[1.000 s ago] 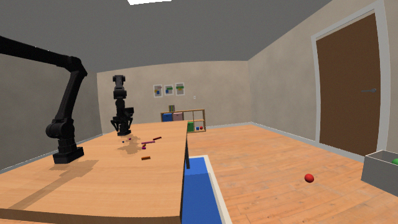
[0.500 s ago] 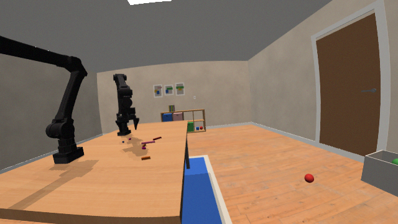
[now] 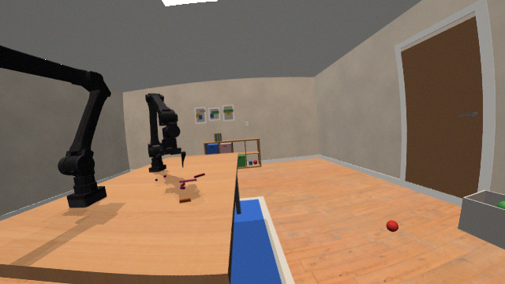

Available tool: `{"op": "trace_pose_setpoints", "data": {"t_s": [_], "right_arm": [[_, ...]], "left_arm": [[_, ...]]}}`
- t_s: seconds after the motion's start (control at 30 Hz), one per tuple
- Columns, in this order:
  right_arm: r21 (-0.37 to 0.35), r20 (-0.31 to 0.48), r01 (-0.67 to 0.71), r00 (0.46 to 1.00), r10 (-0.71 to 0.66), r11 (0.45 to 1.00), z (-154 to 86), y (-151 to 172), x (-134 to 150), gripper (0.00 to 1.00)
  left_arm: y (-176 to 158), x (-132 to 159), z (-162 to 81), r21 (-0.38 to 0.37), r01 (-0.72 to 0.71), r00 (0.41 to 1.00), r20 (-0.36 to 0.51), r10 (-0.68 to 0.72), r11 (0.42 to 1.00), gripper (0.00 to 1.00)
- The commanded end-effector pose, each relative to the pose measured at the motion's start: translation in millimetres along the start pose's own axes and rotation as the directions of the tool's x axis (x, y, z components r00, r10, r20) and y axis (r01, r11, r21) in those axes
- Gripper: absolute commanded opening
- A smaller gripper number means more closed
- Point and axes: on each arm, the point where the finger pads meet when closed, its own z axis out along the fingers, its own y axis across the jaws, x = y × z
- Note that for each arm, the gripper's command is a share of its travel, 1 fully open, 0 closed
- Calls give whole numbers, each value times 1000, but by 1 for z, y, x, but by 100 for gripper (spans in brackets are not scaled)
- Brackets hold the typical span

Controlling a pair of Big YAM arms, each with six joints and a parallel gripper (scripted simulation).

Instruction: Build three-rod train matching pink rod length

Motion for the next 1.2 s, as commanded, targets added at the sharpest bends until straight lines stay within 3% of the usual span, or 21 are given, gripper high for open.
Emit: {"op": "trace_pose_setpoints", "data": {"t_s": [0.0,0.3,0.43,0.47,1.17], "right_arm": [[9,71,-8,997,8,1000,-7,-4,-45,100],[9,71,-8,997,8,1000,-7,-4,-45,100],[9,71,-8,997,8,1000,-7,-4,-45,100],[9,71,-8,997,8,1000,-7,-4,-45,100],[9,71,-8,997,8,1000,-7,-4,-45,100]], "left_arm": [[22,-27,-9,-4,-166,986,24,166,986,100],[46,-45,0,-9,-322,946,22,322,947,100],[38,-51,-15,-28,-353,934,45,354,935,100],[41,-50,-15,-28,-347,937,45,348,938,23],[43,-44,-9,-22,-339,940,36,340,940,23]]}}
